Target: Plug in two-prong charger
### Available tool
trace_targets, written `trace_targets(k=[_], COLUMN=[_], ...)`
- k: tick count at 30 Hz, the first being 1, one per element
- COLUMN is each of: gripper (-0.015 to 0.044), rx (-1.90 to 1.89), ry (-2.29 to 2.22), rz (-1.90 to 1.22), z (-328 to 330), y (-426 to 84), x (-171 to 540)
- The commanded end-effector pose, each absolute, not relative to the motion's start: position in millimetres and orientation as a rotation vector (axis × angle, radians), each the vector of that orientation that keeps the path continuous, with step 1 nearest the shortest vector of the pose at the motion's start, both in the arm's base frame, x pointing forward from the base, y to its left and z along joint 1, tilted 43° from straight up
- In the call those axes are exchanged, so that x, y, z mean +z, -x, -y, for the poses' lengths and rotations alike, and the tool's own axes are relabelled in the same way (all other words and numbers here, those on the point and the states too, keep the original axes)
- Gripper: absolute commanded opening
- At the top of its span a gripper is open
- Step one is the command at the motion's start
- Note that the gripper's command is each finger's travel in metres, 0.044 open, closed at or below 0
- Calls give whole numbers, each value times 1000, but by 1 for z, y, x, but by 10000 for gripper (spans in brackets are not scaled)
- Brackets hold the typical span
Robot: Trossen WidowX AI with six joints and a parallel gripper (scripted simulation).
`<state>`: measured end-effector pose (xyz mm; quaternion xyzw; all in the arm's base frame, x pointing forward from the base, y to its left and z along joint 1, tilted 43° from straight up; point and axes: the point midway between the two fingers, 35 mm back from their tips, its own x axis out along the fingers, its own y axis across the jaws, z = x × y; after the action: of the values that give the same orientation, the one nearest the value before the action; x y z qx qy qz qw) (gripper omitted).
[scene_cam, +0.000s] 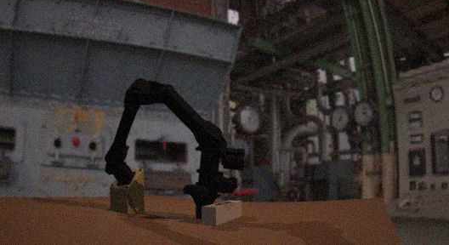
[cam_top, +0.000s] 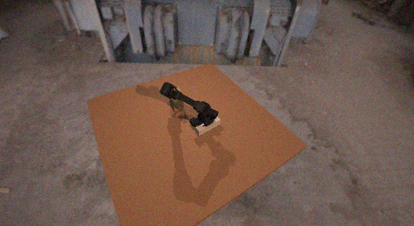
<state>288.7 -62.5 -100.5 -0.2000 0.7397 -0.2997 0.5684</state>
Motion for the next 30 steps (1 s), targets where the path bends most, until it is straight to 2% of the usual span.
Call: trace_targets(k=[1,30], gripper=[0,0], rx=[-710,-710], ry=[462,462], rz=[-1689,-1689], z=[61,59], y=[-300,-298], x=[-97,-95])
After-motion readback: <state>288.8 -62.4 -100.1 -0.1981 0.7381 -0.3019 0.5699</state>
